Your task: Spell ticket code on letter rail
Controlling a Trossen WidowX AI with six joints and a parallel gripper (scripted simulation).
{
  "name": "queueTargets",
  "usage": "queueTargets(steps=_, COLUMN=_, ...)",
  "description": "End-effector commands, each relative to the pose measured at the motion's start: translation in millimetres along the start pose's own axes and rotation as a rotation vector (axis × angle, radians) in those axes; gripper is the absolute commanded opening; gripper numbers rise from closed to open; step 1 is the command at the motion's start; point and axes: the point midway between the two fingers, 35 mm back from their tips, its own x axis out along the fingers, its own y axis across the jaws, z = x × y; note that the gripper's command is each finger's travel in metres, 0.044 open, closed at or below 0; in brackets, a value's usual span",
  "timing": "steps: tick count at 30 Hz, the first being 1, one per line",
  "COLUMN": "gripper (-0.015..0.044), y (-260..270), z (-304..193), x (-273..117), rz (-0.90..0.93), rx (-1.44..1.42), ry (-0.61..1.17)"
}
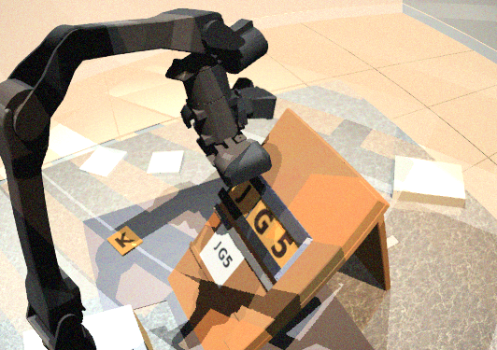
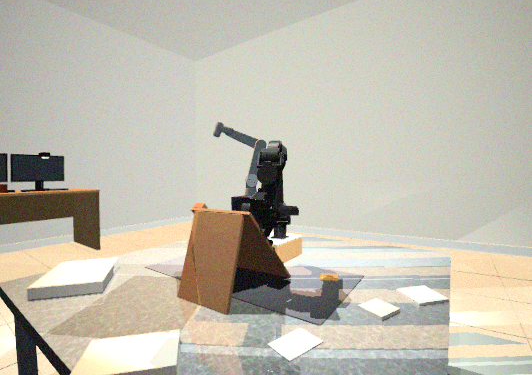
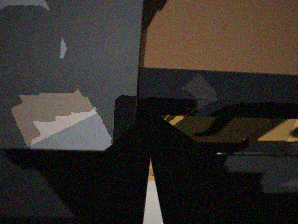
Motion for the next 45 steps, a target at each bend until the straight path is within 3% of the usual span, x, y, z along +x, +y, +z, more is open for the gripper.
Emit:
queueTargets(steps=1, gripper=0.0, y=-1.2, z=0.2, x=0.1, rz=0.005, rx=-0.002, ry=0.0)
queueTargets(steps=30, gripper=0.0, y=-10.2, z=1.0, x=0.4, rz=0.004, rx=-0.002, ry=0.0)
queueTargets(steps=45, gripper=0.0, y=-7.9, z=-14.8, x=-17.3, rz=0.004, rx=-0.002, ry=0.001)
